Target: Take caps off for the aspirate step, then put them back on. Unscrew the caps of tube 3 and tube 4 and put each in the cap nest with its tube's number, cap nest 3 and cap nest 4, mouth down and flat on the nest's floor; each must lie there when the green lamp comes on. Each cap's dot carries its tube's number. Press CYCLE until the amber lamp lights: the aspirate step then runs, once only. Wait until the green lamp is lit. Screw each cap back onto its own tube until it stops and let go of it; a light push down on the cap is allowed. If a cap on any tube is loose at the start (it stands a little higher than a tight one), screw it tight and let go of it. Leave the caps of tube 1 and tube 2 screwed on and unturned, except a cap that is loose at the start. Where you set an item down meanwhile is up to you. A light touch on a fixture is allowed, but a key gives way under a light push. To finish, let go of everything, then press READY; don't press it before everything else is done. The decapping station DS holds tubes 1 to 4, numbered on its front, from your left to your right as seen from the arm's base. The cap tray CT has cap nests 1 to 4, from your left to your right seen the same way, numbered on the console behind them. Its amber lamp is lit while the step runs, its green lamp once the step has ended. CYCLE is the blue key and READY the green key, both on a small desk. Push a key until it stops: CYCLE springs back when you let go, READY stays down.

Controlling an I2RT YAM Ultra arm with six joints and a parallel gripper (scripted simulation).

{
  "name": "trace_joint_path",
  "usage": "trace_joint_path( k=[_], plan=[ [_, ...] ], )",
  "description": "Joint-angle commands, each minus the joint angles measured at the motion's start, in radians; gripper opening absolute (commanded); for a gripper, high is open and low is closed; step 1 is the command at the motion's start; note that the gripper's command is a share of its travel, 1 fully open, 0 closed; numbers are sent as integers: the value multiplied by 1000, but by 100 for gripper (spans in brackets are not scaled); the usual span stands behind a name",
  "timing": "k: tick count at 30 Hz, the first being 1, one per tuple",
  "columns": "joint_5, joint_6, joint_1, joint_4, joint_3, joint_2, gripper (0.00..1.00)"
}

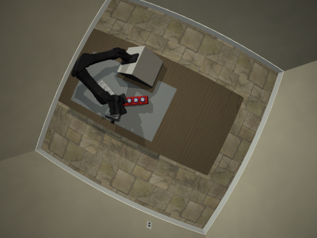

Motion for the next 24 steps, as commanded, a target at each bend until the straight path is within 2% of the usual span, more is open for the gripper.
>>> trace_joint_path(
  k=[1, 13, 15, 24],
  plan=[
    [0, 215, 5, 4, 2, -6, 0],
    [0, 814, 4, 6, 1, -5, 0],
    [0, 814, 4, 6, 1, -5, 0],
    [0, 1263, 4, 7, 1, -5, 0]
  ],
)
